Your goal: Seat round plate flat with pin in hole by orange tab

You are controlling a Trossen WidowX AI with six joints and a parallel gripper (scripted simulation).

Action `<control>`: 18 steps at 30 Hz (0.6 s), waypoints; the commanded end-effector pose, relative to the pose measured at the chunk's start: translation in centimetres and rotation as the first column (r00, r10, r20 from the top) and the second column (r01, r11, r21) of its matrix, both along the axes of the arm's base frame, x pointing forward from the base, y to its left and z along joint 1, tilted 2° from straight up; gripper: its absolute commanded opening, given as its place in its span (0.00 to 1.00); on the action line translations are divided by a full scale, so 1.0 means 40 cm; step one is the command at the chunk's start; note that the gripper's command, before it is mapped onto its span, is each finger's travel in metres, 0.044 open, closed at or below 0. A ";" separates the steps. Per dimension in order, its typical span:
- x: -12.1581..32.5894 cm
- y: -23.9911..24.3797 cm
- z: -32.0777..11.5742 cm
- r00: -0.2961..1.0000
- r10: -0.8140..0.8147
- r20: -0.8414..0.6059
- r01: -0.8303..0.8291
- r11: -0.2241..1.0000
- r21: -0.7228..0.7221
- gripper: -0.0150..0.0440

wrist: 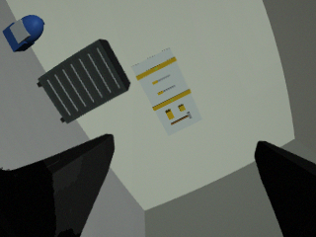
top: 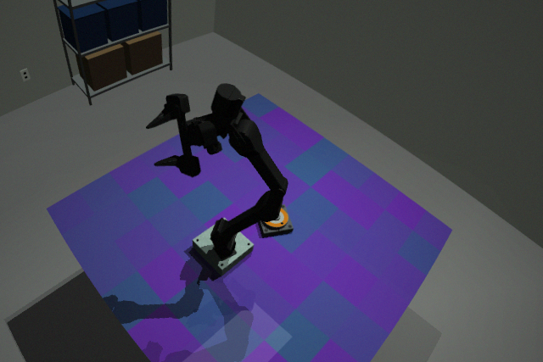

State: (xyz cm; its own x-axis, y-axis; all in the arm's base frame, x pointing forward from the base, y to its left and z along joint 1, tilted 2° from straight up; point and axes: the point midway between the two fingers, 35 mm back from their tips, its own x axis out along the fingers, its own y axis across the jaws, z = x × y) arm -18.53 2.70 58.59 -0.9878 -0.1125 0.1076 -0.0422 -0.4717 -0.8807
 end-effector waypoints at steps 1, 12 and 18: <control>-0.002 0.008 -0.003 1.000 -0.011 0.004 0.011 1.000 -0.008 0.89; 0.047 0.442 -0.188 0.817 -0.528 0.232 0.575 0.718 -0.393 0.40; 0.167 0.614 -0.302 0.642 -0.675 0.364 0.738 0.414 -0.534 0.25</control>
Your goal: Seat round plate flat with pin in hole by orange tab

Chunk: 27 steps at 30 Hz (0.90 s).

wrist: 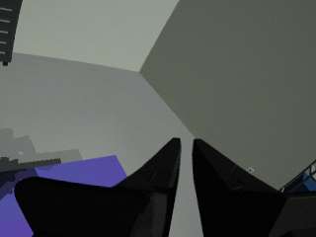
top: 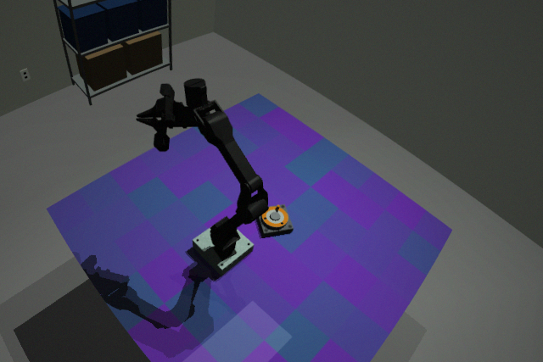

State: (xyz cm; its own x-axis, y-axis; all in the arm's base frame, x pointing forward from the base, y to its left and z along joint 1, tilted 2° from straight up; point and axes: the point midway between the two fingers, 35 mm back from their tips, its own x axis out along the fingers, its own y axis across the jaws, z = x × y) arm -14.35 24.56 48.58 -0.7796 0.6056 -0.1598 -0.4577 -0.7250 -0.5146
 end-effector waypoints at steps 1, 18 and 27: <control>0.095 0.098 -0.078 0.980 -0.197 -0.002 0.194 0.970 -0.147 0.25; 0.686 0.208 -0.482 0.443 -0.875 0.195 0.727 0.224 -0.649 0.25; 0.944 0.027 -0.706 0.018 -0.916 0.400 0.564 -0.321 -0.761 0.25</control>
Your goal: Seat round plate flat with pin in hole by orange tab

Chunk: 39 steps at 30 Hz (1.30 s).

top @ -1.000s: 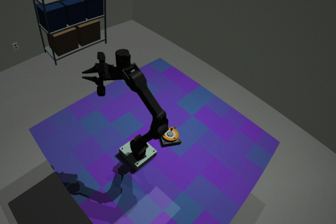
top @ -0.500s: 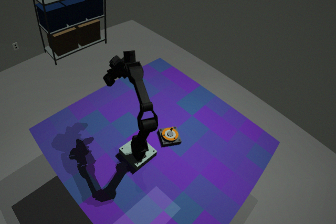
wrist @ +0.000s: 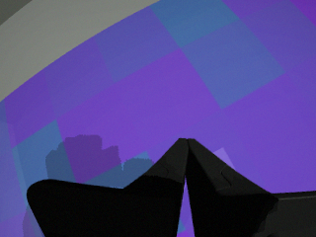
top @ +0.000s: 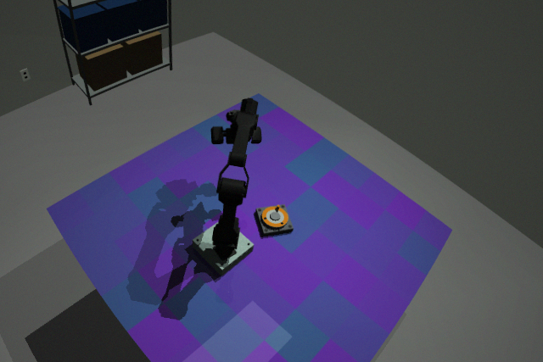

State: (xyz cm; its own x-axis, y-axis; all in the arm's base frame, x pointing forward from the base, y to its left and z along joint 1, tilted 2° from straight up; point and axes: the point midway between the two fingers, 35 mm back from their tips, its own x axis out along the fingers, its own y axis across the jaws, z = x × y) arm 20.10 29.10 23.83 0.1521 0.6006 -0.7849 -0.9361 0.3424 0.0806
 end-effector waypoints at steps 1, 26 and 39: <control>0.104 -0.114 -0.111 0.962 -0.260 -0.084 0.247 0.959 -0.142 0.25; 0.211 -0.531 -0.394 0.485 -0.865 -0.130 0.687 0.469 -0.555 0.25; 0.221 -0.535 -0.495 0.485 -0.865 -0.130 0.687 0.469 -0.556 0.25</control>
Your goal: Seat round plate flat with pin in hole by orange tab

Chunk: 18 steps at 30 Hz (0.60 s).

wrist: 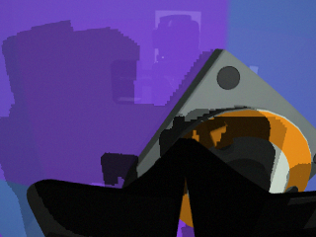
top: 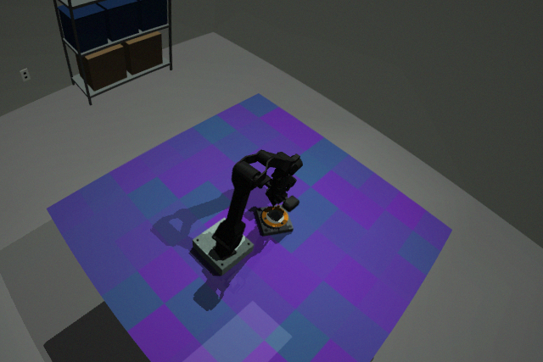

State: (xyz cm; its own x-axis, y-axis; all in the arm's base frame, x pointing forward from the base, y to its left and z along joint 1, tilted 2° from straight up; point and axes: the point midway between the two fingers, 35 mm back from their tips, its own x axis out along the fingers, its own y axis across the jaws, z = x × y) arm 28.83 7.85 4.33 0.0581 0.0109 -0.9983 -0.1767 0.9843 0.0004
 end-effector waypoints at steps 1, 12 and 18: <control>0.005 -0.005 -0.007 1.000 -0.001 0.004 0.001 1.000 -0.003 0.25; 0.035 -0.032 -0.006 1.000 -0.001 0.005 0.001 1.000 -0.004 0.25; 0.040 -0.042 -0.005 1.000 -0.001 0.005 0.001 1.000 -0.004 0.25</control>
State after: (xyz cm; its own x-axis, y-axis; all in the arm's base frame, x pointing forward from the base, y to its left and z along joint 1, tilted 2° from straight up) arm 30.17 6.74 4.21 0.0624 0.0153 -0.9979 -0.1805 0.9836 0.0038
